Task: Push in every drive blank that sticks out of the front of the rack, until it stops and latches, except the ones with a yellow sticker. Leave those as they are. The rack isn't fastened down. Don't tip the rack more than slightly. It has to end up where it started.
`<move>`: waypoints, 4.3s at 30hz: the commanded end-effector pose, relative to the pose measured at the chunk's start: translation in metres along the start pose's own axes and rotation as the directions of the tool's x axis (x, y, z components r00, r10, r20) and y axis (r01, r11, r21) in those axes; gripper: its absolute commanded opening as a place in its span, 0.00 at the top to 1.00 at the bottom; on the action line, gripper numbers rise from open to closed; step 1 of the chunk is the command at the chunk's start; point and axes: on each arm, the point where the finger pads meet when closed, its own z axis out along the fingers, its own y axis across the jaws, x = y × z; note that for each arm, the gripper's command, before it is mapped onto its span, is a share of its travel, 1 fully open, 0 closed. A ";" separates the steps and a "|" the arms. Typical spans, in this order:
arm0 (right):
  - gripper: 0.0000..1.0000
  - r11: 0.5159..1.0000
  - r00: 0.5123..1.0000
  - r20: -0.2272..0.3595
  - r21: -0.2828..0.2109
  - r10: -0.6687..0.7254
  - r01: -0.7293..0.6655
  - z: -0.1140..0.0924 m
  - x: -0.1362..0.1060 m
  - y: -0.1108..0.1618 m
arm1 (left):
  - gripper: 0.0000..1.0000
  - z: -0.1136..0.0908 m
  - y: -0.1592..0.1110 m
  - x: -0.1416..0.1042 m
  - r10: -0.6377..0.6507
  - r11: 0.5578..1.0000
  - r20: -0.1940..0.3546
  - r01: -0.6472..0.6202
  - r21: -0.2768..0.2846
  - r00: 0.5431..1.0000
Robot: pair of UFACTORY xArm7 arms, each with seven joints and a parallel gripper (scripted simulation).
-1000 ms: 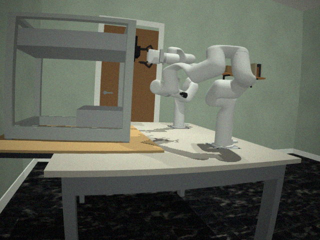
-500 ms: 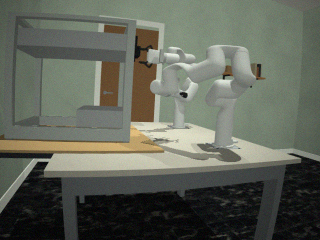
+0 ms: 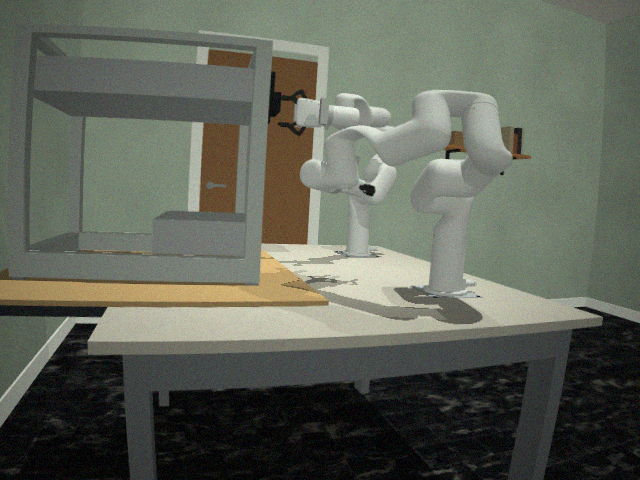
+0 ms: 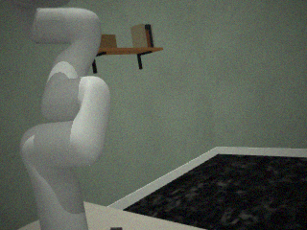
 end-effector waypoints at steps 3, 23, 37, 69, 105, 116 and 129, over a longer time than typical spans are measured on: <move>0.00 1.000 1.000 0.001 -0.003 0.003 -0.003 0.000 0.014 0.003 | 0.00 0.000 0.000 0.001 0.002 1.000 0.002 -0.002 0.000 1.000; 0.00 1.000 1.000 0.001 -0.003 0.003 -0.003 0.000 0.125 0.003 | 0.00 0.000 0.000 0.001 0.002 1.000 0.002 -0.002 0.000 1.000; 0.00 1.000 1.000 0.001 -0.003 0.003 -0.003 0.000 0.185 0.003 | 0.00 0.000 0.000 0.001 0.002 1.000 0.002 -0.002 0.000 1.000; 0.00 1.000 1.000 0.001 -0.003 0.003 -0.003 0.000 0.209 0.003 | 0.00 0.000 0.000 0.001 0.002 1.000 0.002 -0.002 0.000 1.000; 0.00 1.000 1.000 0.001 -0.003 0.003 -0.003 0.000 0.209 0.003 | 0.00 0.000 0.000 0.001 0.002 1.000 0.002 -0.002 0.000 1.000; 1.00 1.000 1.000 0.001 -0.003 0.003 -0.003 0.000 0.209 0.003 | 0.00 0.000 0.000 0.001 0.002 1.000 0.002 -0.002 0.000 1.000; 1.00 1.000 1.000 0.001 -0.003 0.003 -0.003 0.000 0.209 0.003 | 0.00 0.000 0.000 0.001 0.002 1.000 0.002 -0.002 0.000 1.000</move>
